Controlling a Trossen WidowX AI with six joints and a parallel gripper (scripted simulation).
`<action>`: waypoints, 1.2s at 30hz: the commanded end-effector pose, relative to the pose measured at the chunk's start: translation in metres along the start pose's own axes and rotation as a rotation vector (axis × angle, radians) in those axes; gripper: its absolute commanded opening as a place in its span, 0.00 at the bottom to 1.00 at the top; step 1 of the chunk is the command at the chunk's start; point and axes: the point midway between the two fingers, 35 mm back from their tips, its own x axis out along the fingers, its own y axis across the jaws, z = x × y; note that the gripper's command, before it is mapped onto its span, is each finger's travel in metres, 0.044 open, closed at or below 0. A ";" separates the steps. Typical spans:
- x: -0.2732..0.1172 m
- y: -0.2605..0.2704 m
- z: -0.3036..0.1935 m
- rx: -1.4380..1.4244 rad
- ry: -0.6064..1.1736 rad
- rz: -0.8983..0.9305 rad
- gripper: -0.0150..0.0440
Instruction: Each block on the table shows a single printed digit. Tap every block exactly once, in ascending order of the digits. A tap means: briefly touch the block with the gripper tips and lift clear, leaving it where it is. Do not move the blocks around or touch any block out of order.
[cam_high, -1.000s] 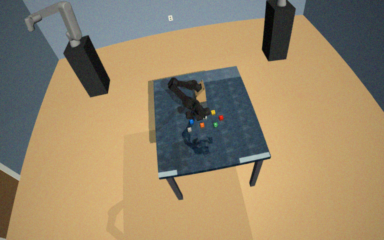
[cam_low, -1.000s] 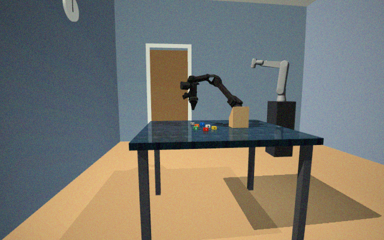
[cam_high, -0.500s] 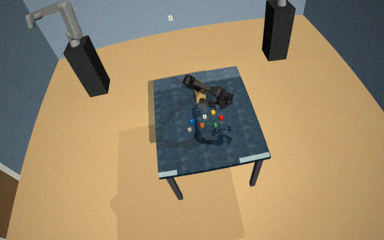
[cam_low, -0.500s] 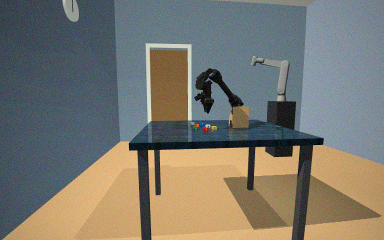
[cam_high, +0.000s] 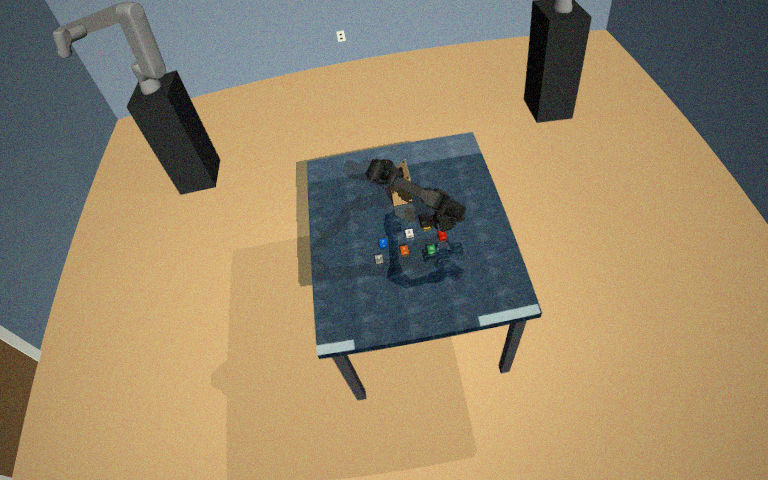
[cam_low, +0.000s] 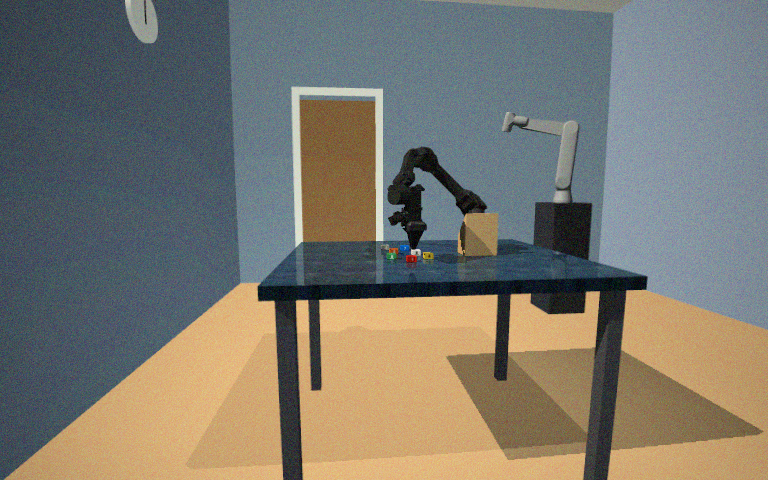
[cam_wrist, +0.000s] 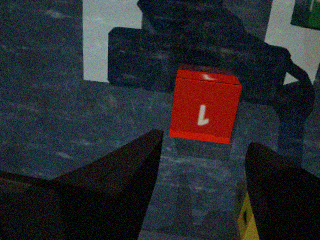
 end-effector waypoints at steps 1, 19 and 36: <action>0.000 -0.001 0.000 -0.006 -0.005 -0.003 0.29; 0.017 -0.001 0.000 -0.006 -0.005 -0.004 0.29; 0.014 0.000 0.002 -0.001 -0.007 0.000 0.29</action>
